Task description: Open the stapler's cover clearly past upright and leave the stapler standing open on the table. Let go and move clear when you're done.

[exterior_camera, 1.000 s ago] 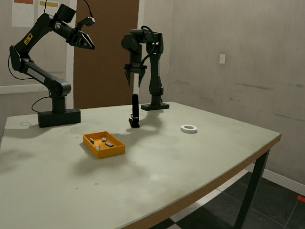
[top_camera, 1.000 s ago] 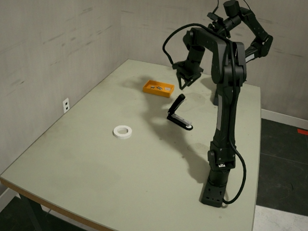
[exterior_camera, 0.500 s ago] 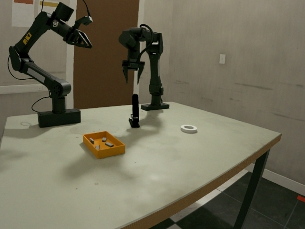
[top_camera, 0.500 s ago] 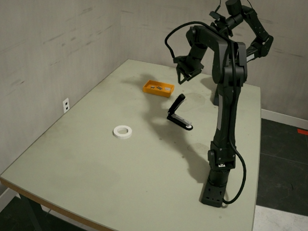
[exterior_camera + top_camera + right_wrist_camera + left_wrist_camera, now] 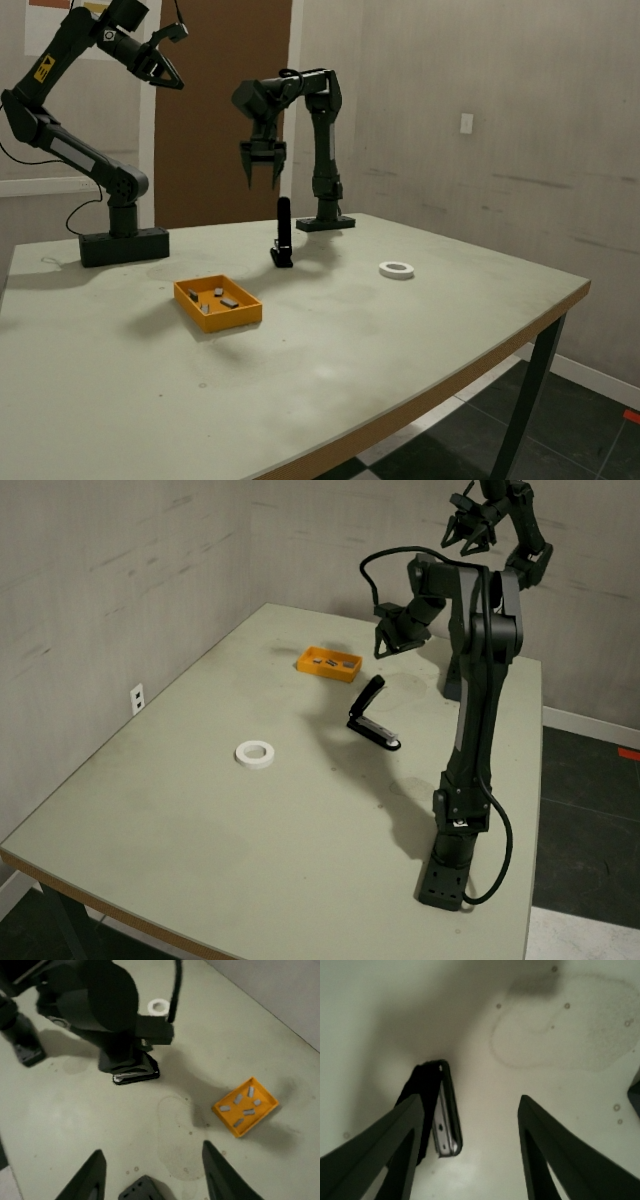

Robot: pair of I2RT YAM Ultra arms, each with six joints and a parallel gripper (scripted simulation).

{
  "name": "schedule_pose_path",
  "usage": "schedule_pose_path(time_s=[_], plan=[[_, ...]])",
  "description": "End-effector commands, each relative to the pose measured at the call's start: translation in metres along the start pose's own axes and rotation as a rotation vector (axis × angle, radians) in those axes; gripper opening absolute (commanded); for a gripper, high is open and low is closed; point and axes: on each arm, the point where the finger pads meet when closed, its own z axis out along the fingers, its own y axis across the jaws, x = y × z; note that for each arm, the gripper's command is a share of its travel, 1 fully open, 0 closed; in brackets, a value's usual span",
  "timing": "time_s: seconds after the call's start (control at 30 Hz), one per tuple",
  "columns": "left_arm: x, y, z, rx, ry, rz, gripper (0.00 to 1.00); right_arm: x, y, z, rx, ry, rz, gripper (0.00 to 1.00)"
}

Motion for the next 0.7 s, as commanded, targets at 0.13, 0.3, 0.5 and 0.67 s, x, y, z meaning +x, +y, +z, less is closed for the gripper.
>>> schedule_pose_path(time_s=[0.13,0.3,0.5,0.67], plan=[[-0.034,-0.025,-0.002,0.035,-0.329,0.019,0.5,0.002,0.015,-0.017,-0.148,0.037,-0.082,0.57],[-0.029,-0.037,-0.001,0.039,-0.471,0.022,0.5,-0.001,0.024,-0.025,-0.238,0.032,-0.141,0.57],[-0.016,-0.043,-0.004,0.043,-0.598,0.014,0.5,-0.003,0.026,-0.028,-0.262,0.025,-0.155,0.57],[-0.011,-0.043,-0.012,0.047,-0.69,-0.012,0.5,-0.003,0.027,-0.028,-0.263,0.024,-0.156,0.57]])
